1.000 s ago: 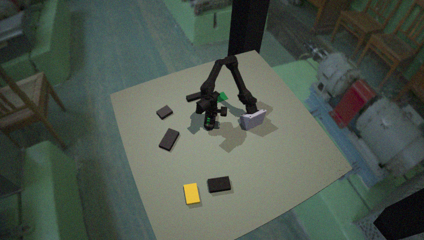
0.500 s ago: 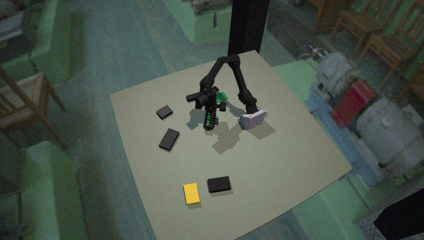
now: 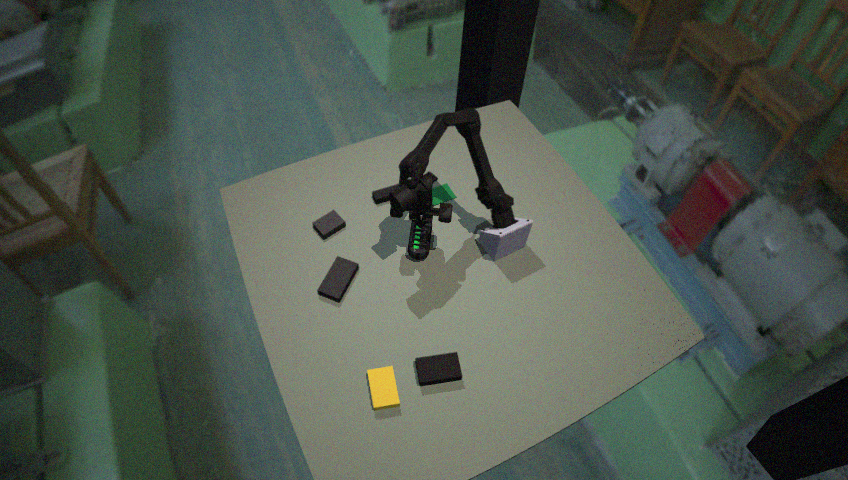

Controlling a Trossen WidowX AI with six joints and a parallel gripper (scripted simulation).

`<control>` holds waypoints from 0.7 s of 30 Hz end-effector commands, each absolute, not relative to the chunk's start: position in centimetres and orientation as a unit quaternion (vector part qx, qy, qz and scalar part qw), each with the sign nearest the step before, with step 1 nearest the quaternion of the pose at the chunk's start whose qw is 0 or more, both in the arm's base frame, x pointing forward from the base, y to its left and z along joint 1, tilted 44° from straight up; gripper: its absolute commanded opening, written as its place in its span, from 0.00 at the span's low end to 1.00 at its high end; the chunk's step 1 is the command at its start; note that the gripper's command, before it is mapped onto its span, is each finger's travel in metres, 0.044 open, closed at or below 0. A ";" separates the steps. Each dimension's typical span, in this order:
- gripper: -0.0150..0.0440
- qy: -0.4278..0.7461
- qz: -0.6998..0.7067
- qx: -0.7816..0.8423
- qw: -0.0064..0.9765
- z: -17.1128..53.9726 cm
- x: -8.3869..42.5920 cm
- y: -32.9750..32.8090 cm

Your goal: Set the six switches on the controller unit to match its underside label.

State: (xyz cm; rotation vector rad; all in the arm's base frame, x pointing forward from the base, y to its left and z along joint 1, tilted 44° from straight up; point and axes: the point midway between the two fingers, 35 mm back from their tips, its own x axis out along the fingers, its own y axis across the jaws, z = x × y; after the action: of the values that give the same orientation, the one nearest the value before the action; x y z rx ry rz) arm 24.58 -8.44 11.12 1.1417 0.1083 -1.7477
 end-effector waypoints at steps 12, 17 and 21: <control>0.25 0.046 -0.723 0.470 0.504 11.2 24.6 -8.5; 0.25 0.046 -0.723 0.470 0.504 9.5 23.1 -8.4; 0.25 0.047 -0.724 0.469 0.504 7.4 21.0 -8.3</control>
State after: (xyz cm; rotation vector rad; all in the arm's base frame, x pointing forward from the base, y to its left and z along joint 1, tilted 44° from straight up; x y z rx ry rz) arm 22.66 -8.27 8.85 1.1358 0.1162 -1.7404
